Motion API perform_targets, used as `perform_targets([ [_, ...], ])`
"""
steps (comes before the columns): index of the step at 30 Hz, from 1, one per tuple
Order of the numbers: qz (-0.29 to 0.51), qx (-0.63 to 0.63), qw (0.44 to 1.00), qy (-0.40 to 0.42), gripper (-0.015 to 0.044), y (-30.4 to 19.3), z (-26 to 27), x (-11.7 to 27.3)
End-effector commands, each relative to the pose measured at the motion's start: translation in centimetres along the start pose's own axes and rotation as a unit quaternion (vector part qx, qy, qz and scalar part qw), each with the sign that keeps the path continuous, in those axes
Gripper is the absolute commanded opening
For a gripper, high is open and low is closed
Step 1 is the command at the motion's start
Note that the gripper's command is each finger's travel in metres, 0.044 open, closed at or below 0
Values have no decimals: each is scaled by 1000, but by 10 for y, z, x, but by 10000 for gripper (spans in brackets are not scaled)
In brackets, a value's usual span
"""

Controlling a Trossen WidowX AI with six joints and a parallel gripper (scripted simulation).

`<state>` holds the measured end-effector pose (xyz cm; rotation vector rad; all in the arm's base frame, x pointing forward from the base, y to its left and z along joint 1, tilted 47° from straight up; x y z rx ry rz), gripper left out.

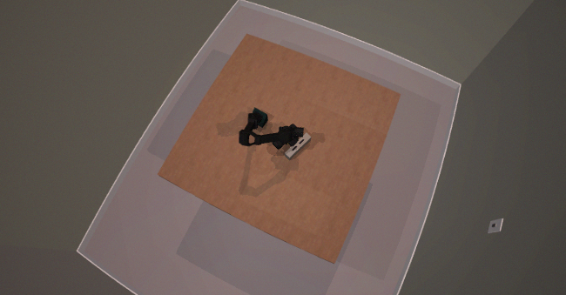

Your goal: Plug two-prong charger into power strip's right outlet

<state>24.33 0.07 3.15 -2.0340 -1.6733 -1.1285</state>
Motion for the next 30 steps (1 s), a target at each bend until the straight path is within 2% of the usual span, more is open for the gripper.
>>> perform_targets([
  [1, -4, 0, 1000, 0, 0, 8, 0, 1],
  [30, -4, -2, 1000, -1, 0, 19, -1, 1],
])
Point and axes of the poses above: the point midway between the two fingers, 35 mm back from their tips, its own x axis back along the fingers, its own z axis across the jaws, y = z × x, the point moved 1 cm from there along x, back along the fingers, and after that the axes turned 12 degrees about -x, right-handed, at the moved point
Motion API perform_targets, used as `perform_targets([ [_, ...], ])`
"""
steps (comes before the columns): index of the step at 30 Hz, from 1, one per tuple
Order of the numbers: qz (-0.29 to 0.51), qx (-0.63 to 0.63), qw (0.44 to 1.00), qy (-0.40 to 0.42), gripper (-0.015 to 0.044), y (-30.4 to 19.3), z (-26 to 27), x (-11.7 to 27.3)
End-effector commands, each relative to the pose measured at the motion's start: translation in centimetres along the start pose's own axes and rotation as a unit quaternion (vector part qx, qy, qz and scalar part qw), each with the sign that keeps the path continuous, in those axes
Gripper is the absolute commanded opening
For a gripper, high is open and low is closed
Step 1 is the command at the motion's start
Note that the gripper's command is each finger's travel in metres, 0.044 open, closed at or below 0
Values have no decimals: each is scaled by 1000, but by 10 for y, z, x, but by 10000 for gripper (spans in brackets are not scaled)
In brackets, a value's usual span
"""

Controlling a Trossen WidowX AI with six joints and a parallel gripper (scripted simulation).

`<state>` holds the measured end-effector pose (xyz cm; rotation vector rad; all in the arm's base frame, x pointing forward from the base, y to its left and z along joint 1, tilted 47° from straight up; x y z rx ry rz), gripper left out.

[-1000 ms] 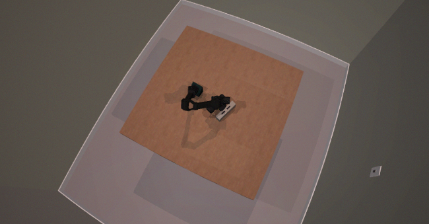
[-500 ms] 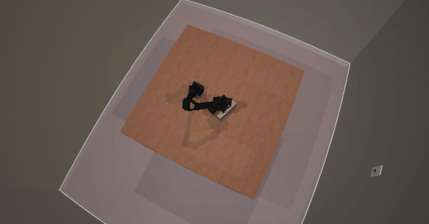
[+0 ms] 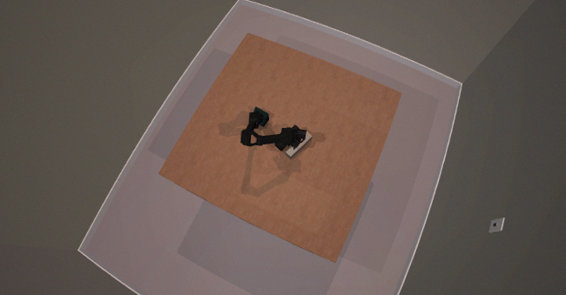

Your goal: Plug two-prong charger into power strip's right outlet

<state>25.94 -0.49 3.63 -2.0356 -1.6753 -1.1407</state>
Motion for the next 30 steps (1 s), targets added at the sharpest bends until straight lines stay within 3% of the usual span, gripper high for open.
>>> perform_targets([
  [1, -2, 2, 1000, -2, 0, 2, 0, 1],
  [30, -3, 2, 1000, -2, 0, 7, 0, 1],
])
Point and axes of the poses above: the point midway between the two fingers, 35 mm back from their tips, its own x axis back along the fingers, its own z axis across the jaws, y = z × x, the point moved 1 cm from there along x, back along the fingers, and after that the axes turned 12 degrees about -x, right-handed, at the moved point
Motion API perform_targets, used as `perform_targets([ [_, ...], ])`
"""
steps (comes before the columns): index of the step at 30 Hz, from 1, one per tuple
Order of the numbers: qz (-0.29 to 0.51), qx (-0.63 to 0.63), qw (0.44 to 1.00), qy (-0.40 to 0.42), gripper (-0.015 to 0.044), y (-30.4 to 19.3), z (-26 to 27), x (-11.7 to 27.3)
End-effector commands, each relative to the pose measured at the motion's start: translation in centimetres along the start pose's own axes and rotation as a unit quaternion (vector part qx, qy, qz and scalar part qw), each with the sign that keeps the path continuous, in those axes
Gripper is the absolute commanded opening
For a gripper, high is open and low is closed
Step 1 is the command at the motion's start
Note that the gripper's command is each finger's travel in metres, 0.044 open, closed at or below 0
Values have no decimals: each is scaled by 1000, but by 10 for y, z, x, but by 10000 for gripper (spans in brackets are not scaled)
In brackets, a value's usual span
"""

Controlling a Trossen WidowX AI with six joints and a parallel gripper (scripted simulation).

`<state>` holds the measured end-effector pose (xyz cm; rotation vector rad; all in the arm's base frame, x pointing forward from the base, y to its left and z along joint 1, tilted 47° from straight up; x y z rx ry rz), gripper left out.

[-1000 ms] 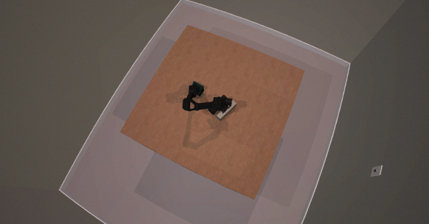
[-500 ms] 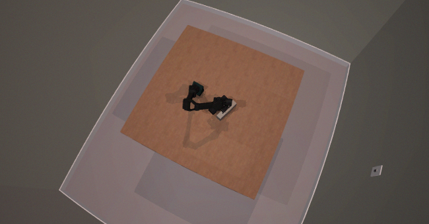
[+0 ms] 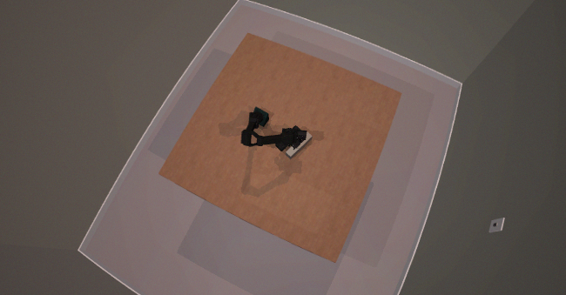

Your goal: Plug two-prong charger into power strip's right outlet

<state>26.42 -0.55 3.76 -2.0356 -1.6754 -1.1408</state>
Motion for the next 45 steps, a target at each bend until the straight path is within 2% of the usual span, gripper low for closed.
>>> perform_targets([
  [1, -3, 2, 1000, -1, 0, 2, 0, 1],
  [45, -3, 2, 1000, -1, 0, 8, 1, 1],
])
Point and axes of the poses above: the point midway between the two fingers, 35 mm back from their tips, its own x axis back along the fingers, its own z axis across the jaws, y = z × x, the point moved 1 cm from there along x, back along the fingers, and after that the axes turned 12 degrees about -x, right-handed, at the moved point
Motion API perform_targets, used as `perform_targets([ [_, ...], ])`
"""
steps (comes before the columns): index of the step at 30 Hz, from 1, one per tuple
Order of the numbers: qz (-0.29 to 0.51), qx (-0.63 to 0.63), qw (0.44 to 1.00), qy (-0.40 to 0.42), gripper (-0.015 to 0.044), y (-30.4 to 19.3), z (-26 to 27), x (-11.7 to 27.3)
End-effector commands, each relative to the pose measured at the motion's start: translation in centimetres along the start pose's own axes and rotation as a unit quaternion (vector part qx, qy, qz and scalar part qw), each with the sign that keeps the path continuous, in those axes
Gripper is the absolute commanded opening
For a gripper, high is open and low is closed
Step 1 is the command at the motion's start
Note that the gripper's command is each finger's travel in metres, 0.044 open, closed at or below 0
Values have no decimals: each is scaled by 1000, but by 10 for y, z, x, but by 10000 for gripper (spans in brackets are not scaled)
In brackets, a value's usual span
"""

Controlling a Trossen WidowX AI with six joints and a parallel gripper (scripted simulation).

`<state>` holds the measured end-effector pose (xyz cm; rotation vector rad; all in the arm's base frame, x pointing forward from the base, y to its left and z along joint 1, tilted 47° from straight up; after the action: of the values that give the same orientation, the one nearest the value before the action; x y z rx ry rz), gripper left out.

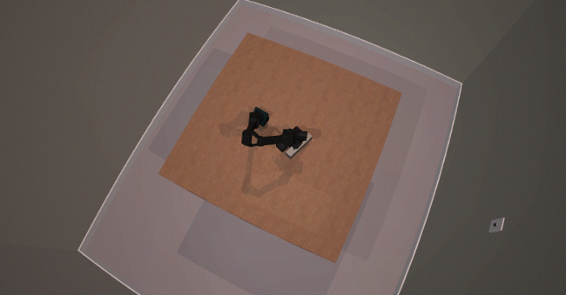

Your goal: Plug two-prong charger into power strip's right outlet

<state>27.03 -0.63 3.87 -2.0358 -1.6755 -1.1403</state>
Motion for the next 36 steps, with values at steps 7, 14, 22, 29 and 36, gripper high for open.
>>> perform_targets([
  [7, -3, 2, 1000, -1, 0, 4, 0, 1],
  [14, -3, 2, 1000, -1, 0, 6, 1, 1],
  [22, -3, 2, 1000, -1, 0, 8, 1, 2],
  [29, -3, 2, 1000, -1, 0, 9, 1, 2],
  [36, -3, 2, 1000, -1, 0, 12, 2, 2],
])
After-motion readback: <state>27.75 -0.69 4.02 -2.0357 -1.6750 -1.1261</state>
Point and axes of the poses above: the point midway between the two fingers, 35 mm back from their tips, its own x axis back along the fingers, its own z axis across the jaws, y = z × x, the point moved 1 cm from there along x, back along the fingers, and after that the axes turned 12 degrees about -x, right-handed, at the moved point
